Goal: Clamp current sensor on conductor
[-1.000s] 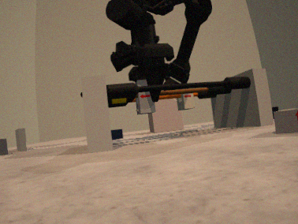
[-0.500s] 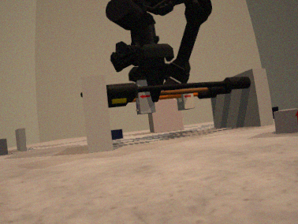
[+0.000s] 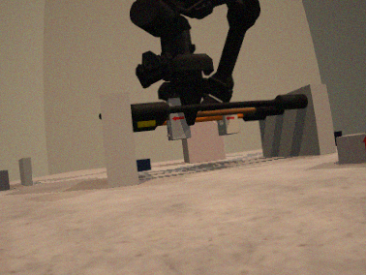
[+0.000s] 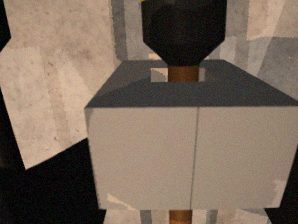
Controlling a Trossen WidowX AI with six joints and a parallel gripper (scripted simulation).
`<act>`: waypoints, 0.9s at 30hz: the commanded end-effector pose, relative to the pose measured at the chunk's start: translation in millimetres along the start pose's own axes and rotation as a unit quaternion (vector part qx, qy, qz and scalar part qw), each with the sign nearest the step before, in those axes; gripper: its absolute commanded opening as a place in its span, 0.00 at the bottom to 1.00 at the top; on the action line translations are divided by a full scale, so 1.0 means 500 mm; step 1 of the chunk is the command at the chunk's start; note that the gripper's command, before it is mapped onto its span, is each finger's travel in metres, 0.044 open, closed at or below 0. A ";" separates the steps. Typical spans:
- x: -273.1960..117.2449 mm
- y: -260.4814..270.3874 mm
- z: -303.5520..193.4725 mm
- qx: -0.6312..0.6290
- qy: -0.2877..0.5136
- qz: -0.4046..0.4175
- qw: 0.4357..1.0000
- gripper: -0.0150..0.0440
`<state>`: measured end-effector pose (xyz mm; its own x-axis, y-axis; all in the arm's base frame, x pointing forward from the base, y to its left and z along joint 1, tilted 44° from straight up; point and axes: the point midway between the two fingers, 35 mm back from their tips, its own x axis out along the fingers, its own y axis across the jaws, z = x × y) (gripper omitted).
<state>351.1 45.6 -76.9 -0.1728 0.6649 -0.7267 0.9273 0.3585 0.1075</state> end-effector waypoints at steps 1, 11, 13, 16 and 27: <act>0.000 0.000 0.000 0.000 0.000 0.000 1.000 0.72; 0.000 0.000 0.000 0.000 0.000 0.000 1.000 0.85; 0.000 0.000 0.000 0.000 0.000 0.000 1.000 0.94; 0.000 0.000 0.000 0.000 0.000 0.000 1.000 1.00; -0.084 0.006 0.004 0.000 -0.003 0.001 1.000 1.00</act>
<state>351.3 39.2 -66.8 -0.1951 0.6665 -0.7196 0.9252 0.3685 0.0904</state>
